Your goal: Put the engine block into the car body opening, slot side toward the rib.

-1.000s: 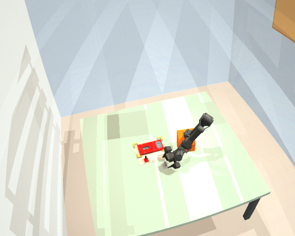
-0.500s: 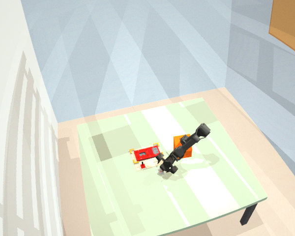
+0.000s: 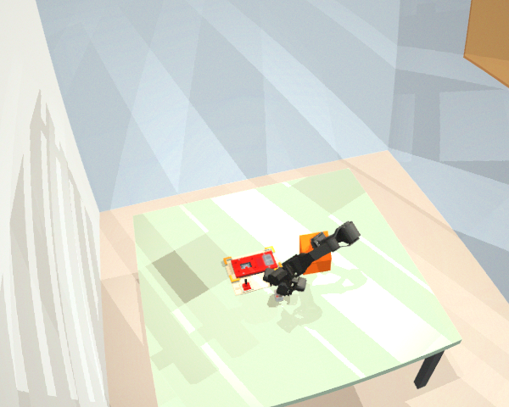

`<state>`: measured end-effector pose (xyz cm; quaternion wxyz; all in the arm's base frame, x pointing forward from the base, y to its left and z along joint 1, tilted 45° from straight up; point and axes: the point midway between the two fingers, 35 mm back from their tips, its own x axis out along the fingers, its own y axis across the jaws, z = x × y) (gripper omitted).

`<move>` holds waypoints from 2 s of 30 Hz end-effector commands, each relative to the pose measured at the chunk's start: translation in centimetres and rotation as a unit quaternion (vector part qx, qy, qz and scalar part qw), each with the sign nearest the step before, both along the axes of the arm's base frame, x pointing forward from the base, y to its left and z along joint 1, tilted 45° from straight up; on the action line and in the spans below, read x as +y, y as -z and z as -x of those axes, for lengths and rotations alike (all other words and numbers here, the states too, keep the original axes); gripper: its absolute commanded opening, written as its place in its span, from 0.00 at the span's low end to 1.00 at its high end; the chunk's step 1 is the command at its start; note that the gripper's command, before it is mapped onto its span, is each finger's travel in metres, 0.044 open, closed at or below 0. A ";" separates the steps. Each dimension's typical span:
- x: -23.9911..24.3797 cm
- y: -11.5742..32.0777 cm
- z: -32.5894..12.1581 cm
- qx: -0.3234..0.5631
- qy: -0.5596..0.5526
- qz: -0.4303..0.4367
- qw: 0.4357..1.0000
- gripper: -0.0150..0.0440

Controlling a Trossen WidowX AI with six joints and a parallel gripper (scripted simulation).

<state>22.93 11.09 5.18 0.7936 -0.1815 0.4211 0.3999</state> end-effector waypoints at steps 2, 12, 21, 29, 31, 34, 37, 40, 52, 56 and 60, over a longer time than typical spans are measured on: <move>-0.3 -1.0 -0.3 -0.012 -0.082 -0.009 0.997 1.00; -1.2 -3.3 -0.9 -0.068 -0.219 -0.056 0.972 1.00; -1.5 -3.2 -1.7 -0.070 -0.220 -0.057 0.971 1.00; -0.5 -2.1 -2.0 -0.070 -0.220 -0.057 0.971 1.00; -0.4 -2.0 -2.1 -0.070 -0.220 -0.057 0.971 1.00; -0.1 -1.6 -2.2 -0.070 -0.220 -0.057 0.971 1.00; 0.2 -1.3 -2.3 -0.070 -0.220 -0.057 0.971 1.00; 0.6 -1.0 -2.3 -0.070 -0.220 -0.057 0.971 1.00; 1.3 -0.2 -2.5 -0.070 -0.220 -0.058 0.971 0.82; 1.3 -0.2 -2.5 -0.070 -0.220 -0.058 0.971 0.64; 1.3 -0.2 -2.5 -0.070 -0.220 -0.058 0.971 0.50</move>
